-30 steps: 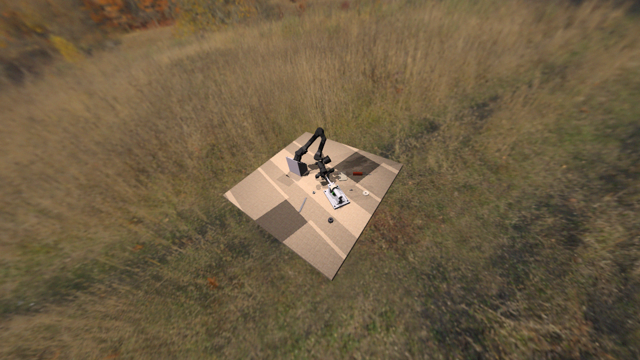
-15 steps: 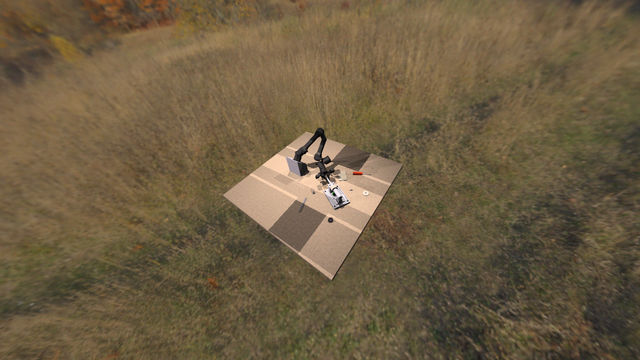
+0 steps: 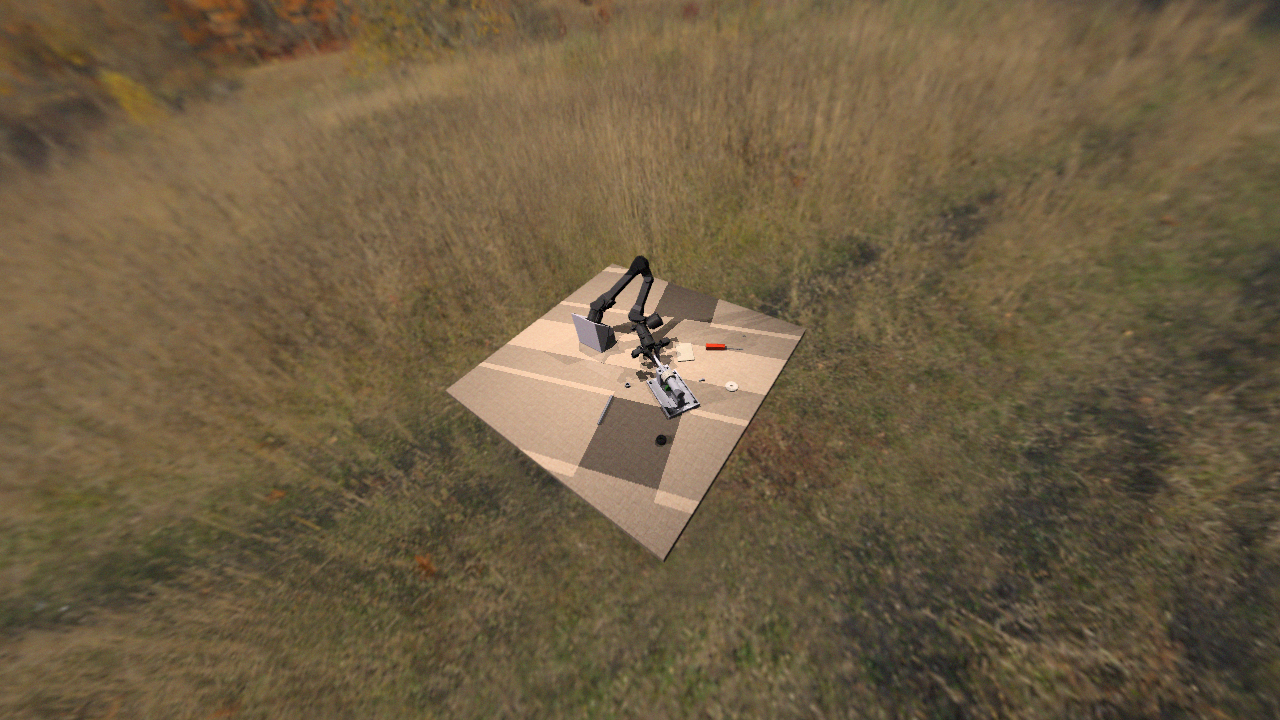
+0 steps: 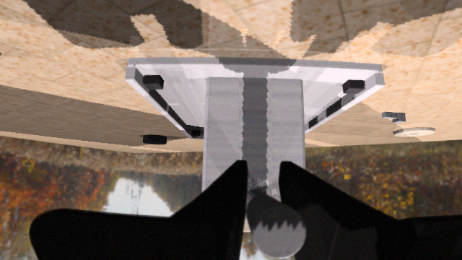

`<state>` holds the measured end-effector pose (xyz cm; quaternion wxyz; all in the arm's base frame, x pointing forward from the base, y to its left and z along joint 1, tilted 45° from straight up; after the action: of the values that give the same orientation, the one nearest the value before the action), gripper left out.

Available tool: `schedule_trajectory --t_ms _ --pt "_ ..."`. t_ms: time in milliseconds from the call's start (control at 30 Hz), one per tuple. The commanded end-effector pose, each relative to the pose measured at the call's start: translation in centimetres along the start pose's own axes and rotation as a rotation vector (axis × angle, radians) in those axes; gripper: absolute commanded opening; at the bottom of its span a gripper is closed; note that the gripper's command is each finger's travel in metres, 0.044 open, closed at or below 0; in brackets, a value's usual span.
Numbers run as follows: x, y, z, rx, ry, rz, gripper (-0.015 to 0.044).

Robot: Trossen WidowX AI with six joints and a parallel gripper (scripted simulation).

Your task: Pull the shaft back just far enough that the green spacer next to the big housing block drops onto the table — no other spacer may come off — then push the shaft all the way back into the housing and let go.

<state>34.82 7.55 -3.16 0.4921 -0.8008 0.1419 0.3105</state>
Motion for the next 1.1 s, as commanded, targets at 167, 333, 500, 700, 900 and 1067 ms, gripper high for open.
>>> schedule_trajectory --t_ms 167,333,500,700,900,1067 --pt "0.5 0.1 -0.2 -0.005 0.002 0.005 0.0" --pt "0.6 0.1 -0.3 -0.005 0.003 0.004 0.0" --pt "0.8 0.1 -0.4 -0.005 0.003 0.004 0.0" --pt "1.0 0.0 -0.5 -0.005 0.003 0.004 0.0" --pt "1.2 0.0 -0.6 -0.005 0.003 0.004 0.0" --pt "1.3 0.0 -0.7 -0.005 0.003 0.004 0.0"
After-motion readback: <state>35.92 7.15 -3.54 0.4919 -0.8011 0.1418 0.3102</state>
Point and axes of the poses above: the point midway between the two fingers, 35 mm back from their tips, its own x axis out along the fingers, its own y axis across the jaws, z = x × y, the point moved 1 cm from there along -x, back along the fingers, and after that the axes turned 10 degrees about x, right-handed, at the moved point
